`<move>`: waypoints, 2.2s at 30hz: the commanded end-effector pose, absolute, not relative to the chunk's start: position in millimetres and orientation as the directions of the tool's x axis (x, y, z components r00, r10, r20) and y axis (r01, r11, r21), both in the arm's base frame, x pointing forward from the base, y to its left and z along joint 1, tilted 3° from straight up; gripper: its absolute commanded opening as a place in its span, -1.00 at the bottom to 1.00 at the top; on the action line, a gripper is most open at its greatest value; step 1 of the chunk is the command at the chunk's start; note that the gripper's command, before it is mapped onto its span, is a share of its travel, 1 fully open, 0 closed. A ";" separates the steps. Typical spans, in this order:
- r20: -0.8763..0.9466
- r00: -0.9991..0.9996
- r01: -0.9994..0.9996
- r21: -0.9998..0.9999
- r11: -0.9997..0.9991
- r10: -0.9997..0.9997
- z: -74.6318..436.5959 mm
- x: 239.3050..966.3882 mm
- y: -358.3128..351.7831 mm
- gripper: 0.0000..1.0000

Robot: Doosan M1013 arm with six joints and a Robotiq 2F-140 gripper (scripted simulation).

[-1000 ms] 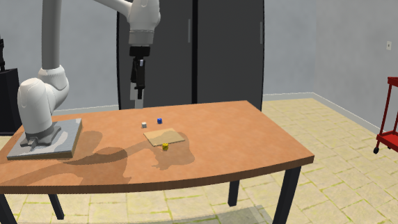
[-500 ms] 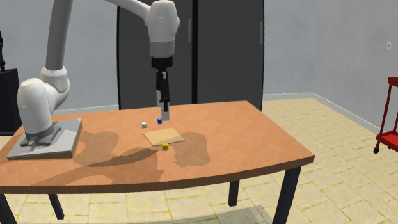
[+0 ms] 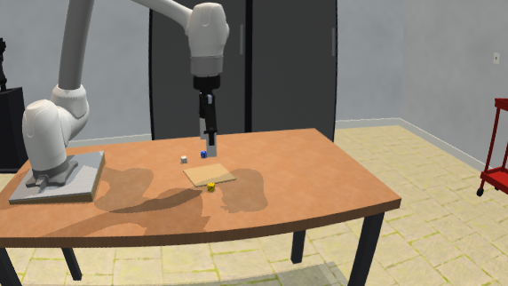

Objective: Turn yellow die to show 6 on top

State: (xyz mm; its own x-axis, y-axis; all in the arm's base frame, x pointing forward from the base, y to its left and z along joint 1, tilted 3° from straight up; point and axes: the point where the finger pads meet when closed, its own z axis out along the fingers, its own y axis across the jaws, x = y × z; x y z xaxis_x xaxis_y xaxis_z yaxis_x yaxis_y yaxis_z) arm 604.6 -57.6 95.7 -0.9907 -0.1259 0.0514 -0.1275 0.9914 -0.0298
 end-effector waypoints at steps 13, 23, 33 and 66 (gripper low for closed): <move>0.051 -0.991 -0.128 -0.030 0.991 -0.126 11.8 600.7 -60.6 1.00; 0.051 -0.991 -0.128 -0.030 0.991 -0.126 8.7 600.5 -60.8 1.00; 0.051 -0.991 -0.128 -0.030 0.991 -0.126 8.7 600.5 -60.8 1.00; 0.051 -0.991 -0.128 -0.030 0.991 -0.126 8.6 597.0 -52.3 1.00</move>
